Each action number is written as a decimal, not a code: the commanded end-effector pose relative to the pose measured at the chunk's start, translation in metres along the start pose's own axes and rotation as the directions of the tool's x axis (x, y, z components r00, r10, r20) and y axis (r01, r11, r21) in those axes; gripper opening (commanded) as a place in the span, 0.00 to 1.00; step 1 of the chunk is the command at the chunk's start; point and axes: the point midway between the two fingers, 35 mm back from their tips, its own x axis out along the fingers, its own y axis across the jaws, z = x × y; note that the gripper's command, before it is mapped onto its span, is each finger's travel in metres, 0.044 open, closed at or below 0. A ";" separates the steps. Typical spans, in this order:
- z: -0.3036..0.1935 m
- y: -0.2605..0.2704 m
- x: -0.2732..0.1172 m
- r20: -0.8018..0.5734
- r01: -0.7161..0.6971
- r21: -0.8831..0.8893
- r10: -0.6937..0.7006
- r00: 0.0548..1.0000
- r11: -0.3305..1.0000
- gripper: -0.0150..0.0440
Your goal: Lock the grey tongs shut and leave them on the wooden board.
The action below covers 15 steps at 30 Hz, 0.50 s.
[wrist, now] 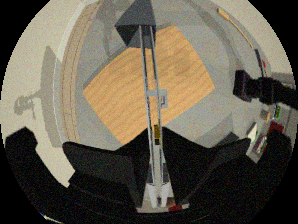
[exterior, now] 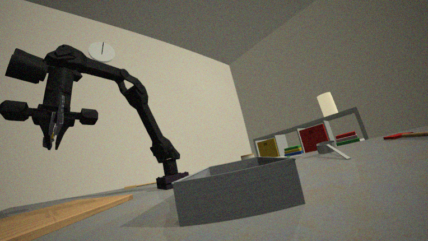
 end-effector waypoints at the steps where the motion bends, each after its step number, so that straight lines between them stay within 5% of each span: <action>1: 0.008 0.002 -0.001 0.000 0.000 0.168 0.000 1.000 0.986 0.00; 15: 0.033 0.008 -0.001 0.002 0.000 0.660 -0.001 1.000 0.751 0.00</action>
